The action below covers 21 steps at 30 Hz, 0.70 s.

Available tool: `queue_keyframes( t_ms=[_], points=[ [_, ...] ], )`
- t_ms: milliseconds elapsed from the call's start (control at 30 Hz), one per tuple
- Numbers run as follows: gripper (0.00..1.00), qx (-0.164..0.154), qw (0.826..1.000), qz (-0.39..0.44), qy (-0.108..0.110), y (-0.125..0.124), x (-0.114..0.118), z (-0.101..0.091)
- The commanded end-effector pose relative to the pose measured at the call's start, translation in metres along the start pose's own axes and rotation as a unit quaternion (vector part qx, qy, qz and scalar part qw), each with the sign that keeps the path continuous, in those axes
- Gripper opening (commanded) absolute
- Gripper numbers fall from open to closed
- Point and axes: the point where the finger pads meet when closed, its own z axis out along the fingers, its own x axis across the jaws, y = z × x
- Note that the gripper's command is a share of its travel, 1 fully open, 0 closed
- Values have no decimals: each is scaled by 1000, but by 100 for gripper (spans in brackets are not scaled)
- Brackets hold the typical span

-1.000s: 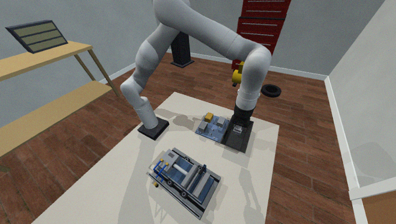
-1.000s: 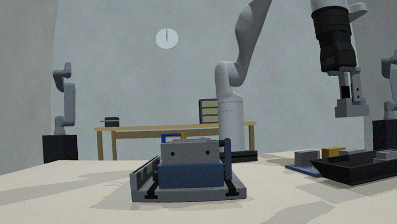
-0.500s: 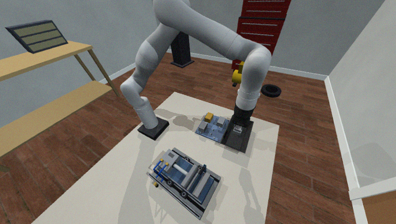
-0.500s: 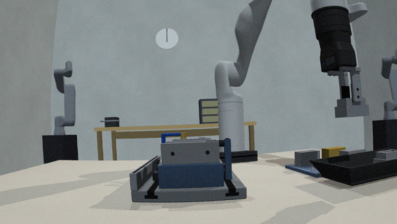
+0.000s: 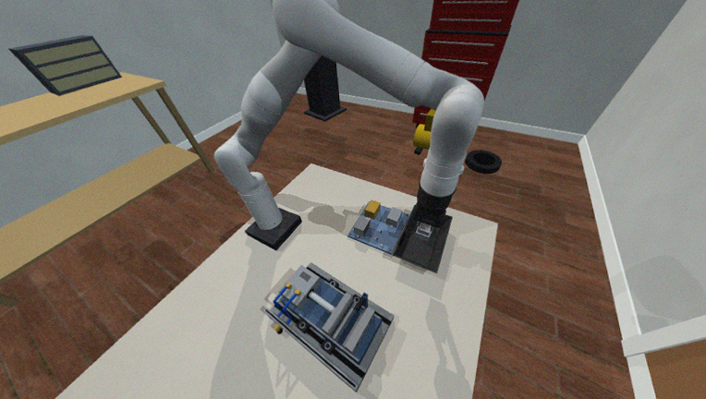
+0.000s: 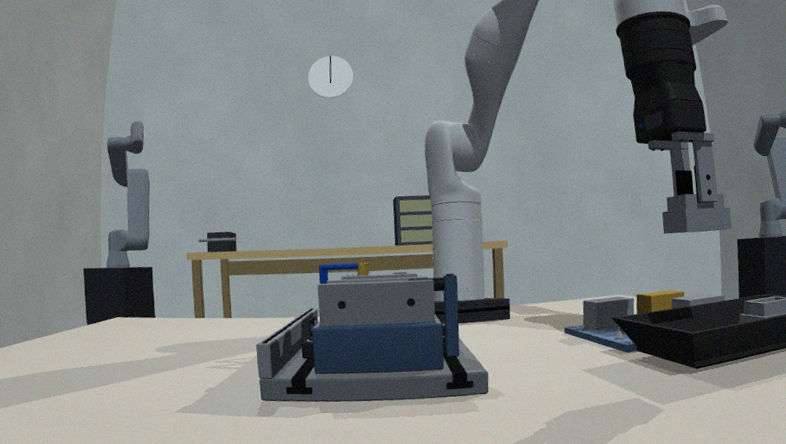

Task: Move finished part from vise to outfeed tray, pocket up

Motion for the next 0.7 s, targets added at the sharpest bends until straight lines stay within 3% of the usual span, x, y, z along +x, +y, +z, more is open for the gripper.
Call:
queue_keyframes(
  t_ms=[0, 667],
  points=[
    [0, 0, 1000, 0, 1, 0, 1, -1],
    [0, 0, 1000, 0, 1, 0, 1, 6]
  ],
)
